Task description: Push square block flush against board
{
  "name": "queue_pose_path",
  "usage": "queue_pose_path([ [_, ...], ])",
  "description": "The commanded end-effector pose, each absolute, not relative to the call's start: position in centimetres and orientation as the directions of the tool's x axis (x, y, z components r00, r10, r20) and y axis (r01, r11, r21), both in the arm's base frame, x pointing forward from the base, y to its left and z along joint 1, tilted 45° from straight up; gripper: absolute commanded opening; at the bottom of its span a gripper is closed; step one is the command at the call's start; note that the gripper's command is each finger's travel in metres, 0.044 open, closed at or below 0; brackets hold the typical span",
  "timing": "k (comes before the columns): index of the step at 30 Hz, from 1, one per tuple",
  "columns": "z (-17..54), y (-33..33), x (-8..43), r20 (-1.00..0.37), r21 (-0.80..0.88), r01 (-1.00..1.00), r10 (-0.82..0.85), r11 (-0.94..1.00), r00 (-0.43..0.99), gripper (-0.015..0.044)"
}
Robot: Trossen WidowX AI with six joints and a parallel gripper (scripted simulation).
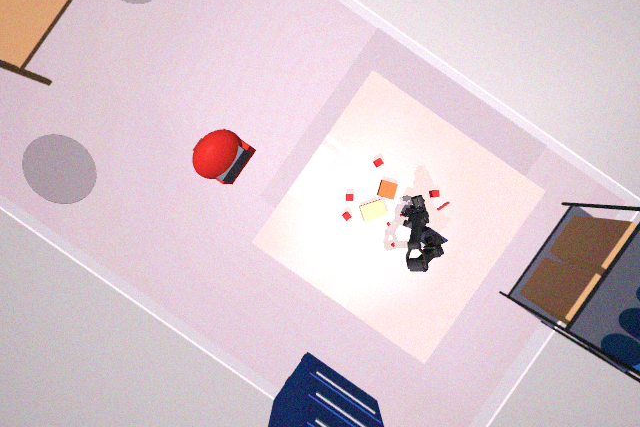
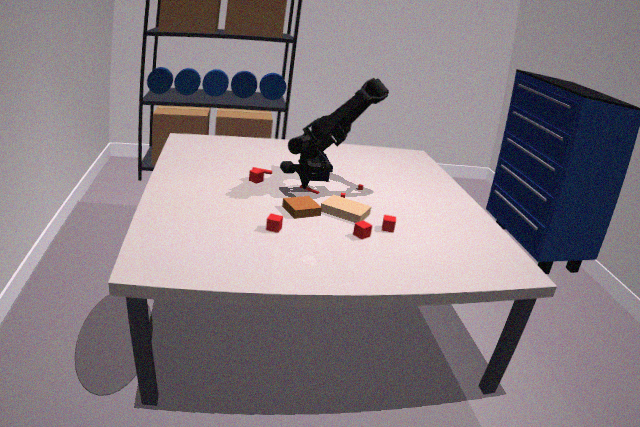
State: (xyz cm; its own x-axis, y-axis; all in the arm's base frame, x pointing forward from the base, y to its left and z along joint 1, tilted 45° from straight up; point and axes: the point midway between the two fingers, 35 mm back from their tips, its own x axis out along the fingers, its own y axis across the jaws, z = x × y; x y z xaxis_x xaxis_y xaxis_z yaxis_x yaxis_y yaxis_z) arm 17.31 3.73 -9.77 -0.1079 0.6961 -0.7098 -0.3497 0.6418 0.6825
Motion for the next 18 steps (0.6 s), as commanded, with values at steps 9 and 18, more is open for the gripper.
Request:
queue_pose_path([
  [9,-9.8,3.8,17.4,-0.712,0.68,-0.353,0.694,0.642,-0.11,0.0],
  [18,-9.6,4.1,18.6,-0.713,0.679,-0.353,0.693,0.643,-0.109,0.0],
])
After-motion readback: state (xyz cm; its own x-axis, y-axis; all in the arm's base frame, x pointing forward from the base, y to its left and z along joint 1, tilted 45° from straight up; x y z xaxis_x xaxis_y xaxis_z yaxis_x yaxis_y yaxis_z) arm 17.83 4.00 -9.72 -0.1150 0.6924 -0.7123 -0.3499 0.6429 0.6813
